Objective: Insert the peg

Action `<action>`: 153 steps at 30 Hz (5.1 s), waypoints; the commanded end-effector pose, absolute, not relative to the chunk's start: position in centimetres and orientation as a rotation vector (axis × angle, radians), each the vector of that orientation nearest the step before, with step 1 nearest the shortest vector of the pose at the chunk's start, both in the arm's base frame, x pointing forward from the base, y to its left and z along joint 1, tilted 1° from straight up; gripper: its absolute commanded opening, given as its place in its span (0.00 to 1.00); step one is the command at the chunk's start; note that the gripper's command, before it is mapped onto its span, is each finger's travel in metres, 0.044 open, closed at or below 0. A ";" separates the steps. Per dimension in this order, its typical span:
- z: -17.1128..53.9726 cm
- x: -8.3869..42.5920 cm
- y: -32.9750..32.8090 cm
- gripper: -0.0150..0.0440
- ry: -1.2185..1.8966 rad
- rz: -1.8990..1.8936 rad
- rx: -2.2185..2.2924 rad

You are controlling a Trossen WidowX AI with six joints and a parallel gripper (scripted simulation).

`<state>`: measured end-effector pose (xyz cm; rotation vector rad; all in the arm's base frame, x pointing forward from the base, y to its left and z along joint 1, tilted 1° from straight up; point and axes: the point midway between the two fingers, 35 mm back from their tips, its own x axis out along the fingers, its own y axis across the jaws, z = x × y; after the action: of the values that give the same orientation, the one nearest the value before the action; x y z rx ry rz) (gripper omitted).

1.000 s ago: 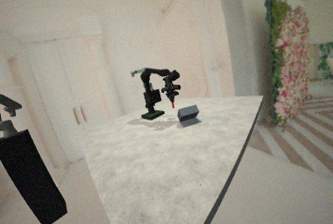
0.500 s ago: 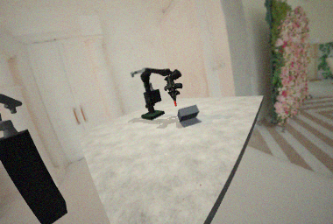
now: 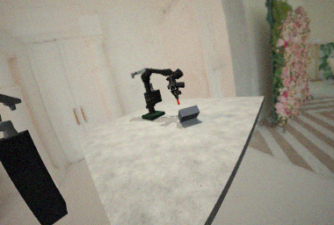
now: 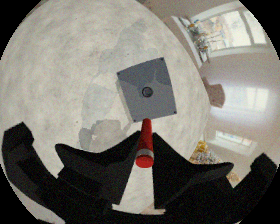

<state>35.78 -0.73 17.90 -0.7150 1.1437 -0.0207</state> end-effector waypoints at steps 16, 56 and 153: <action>18.7 36.3 1.5 0.25 1.071 0.005 -0.824; 15.1 39.5 0.8 0.25 1.028 0.006 -0.860; 12.9 41.0 -0.3 0.25 1.016 -0.005 -0.859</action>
<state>40.88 -0.33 13.19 -0.8551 1.0122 -0.0103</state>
